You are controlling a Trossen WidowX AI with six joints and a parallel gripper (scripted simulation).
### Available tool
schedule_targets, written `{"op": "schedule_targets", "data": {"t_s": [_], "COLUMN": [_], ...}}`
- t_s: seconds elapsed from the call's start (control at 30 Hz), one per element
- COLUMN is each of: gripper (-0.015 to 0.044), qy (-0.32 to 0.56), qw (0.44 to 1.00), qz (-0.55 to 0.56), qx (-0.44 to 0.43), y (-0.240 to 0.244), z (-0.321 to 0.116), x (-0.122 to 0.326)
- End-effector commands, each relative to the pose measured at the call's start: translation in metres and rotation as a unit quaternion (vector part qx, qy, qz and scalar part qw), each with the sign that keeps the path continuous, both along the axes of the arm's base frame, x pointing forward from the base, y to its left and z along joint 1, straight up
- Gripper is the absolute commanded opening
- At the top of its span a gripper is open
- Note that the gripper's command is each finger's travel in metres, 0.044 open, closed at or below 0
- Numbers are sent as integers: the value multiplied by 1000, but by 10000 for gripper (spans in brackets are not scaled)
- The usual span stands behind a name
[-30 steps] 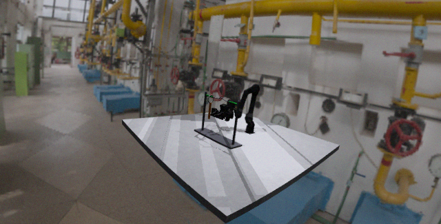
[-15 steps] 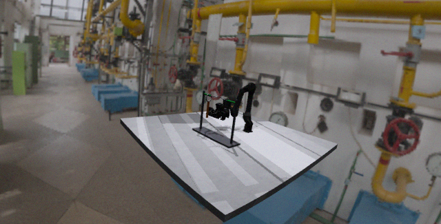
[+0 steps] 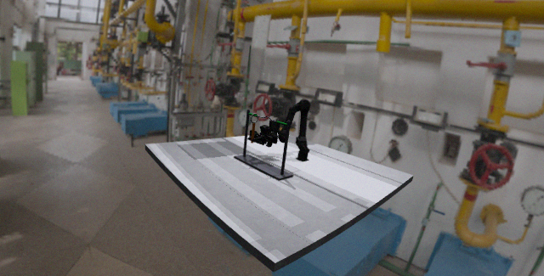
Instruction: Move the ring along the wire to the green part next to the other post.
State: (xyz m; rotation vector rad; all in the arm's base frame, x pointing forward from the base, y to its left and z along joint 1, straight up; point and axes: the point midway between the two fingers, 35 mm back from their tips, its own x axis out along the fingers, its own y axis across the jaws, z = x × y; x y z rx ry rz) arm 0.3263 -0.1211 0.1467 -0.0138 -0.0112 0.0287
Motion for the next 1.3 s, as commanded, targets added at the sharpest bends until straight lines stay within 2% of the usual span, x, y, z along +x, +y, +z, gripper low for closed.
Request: {"op": "schedule_targets", "data": {"t_s": [0.0, 1.17, 1.27], "gripper": [160, 160, 81], "qy": [-4, -4, -2], "qw": [1000, 1000, 1000], "qz": [-2, -2, 1], "qx": [0, 0, -1], "y": [-1, 0, 2], "z": [2, 2, 1], "x": [9, 13, 12]}}
